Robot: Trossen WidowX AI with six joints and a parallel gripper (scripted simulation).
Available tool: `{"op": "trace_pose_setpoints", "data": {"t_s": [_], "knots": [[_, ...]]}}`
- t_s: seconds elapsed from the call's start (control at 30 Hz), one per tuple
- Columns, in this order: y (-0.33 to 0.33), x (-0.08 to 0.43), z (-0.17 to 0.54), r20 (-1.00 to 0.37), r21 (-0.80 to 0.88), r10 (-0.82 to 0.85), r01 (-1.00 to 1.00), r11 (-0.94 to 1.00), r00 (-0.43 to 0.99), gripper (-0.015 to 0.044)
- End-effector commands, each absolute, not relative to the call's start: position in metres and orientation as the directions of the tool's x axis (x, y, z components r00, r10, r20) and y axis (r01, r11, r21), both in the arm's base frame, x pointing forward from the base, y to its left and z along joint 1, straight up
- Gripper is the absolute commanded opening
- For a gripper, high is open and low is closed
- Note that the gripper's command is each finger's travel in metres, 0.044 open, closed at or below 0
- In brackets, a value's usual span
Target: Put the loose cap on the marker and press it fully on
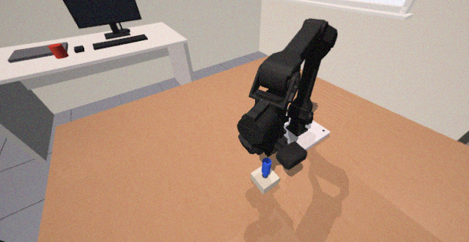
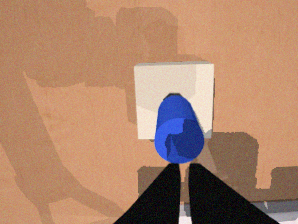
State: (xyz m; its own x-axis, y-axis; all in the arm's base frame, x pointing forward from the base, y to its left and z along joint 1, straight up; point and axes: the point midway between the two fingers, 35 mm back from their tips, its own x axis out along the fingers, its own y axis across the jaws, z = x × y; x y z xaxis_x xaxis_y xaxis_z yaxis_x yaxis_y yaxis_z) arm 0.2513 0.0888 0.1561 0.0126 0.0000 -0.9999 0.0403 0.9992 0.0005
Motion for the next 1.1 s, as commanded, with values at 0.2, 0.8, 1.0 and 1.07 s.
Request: {"op": "trace_pose_setpoints", "data": {"t_s": [0.2, 0.8, 1.0, 1.07], "knots": [[0.089, 0.251, 0.156, -1.0, 0.002, 0.002, 0.012, 1.0, 0.019, 0.0], [0.089, 0.252, 0.131, -1.0, 0.002, 0.002, 0.012, 1.0, 0.019, 0.0], [0.089, 0.252, 0.123, -1.0, 0.002, 0.002, 0.012, 1.0, 0.019, 0.0], [0.089, 0.252, 0.119, -1.0, 0.002, 0.002, 0.012, 1.0, 0.019, 0.0]]}}
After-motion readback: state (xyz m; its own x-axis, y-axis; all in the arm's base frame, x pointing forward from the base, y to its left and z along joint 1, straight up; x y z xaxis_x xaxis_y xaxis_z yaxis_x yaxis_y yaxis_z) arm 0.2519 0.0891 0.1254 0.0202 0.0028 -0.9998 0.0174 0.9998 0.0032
